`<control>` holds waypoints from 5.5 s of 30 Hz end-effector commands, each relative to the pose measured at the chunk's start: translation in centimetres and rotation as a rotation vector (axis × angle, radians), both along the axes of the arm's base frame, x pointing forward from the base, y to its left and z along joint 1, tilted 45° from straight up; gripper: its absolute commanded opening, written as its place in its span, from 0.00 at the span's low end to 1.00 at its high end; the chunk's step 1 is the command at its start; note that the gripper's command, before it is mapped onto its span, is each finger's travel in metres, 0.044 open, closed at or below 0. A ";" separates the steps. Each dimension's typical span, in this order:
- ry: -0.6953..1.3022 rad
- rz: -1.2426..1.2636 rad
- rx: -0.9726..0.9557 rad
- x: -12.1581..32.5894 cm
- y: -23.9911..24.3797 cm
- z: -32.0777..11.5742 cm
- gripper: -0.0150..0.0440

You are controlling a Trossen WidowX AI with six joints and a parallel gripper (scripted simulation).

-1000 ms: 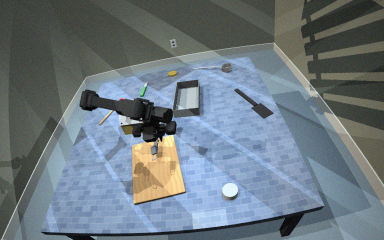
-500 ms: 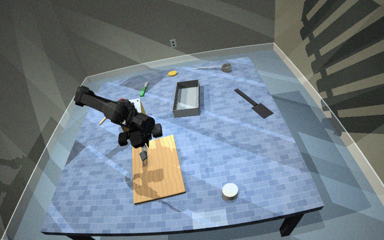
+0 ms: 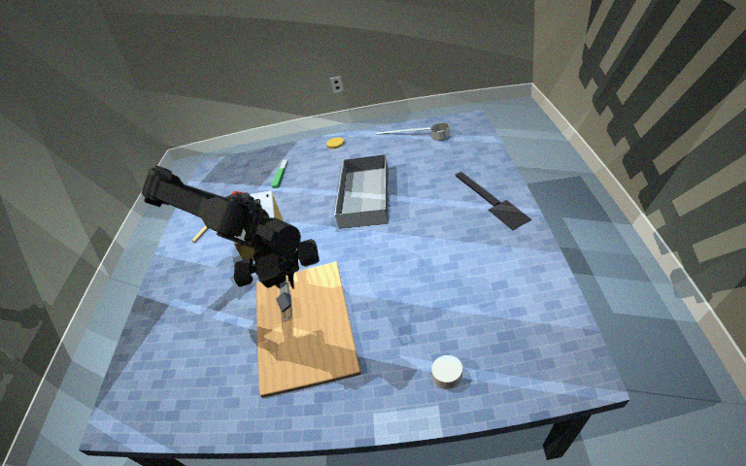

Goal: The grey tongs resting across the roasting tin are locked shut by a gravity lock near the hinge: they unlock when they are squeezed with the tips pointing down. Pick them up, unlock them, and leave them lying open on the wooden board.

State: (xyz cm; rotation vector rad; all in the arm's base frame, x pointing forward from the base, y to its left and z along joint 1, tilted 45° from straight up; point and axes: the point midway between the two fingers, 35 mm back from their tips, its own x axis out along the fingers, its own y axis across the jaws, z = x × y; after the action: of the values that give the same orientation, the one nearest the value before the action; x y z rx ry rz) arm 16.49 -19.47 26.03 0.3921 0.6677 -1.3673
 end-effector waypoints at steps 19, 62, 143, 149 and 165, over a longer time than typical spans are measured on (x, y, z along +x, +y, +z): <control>-0.046 0.164 -0.401 3.0 -0.3 0.3 0.00; -0.117 0.062 -0.766 -1.6 2.8 -1.6 0.00; -0.010 0.057 -0.089 0.9 -0.2 0.0 0.00; 0.006 -0.015 0.028 -0.5 0.3 0.1 0.00; 0.013 -0.050 0.078 -1.1 0.5 0.0 0.00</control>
State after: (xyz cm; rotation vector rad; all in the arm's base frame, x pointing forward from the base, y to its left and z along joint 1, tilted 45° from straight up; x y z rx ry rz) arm 15.20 -18.91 25.89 0.4562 0.7359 -1.3988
